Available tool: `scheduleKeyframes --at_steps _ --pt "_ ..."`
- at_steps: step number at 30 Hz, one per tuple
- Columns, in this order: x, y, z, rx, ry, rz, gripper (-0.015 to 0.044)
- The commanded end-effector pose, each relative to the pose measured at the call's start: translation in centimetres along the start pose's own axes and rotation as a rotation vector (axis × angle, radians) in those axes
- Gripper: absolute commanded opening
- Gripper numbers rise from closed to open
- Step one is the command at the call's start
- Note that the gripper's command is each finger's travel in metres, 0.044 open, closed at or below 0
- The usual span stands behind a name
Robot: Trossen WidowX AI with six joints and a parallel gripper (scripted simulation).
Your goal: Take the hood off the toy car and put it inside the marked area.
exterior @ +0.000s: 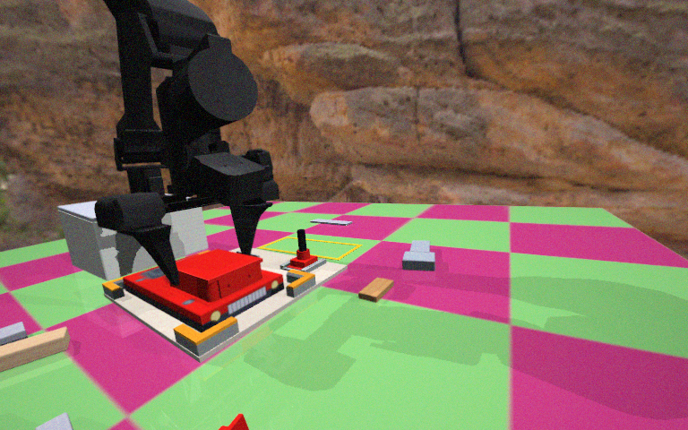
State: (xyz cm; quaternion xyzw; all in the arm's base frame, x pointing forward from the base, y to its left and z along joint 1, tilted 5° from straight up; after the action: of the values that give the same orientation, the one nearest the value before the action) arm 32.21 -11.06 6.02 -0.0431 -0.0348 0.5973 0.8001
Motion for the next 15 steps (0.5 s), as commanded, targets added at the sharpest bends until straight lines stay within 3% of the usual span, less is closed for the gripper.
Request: scheduleKeyframes --at_steps 1,8,11,15 --pt "-0.04 -0.01 -0.17 -0.002 0.003 0.004 0.044" --pt "-0.05 0.01 -0.51 -0.002 0.003 0.004 0.044" --pt "0.0 0.01 -0.39 0.0 0.0 0.0 0.0361" --pt "0.0 0.01 -0.39 0.0 0.0 0.0 0.0335"
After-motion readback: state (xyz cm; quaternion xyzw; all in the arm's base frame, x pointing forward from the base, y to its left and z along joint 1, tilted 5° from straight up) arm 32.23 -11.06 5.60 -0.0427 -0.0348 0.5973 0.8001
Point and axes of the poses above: the point midway between the two fingers, 35 mm back from their tips, its own z axis back along the fingers, its own x axis across the jaws, y = z × x, the point moved 6 cm from there along z, back along the fingers, and after that the axes turned 9 degrees about -z, right-handed, at the moved point
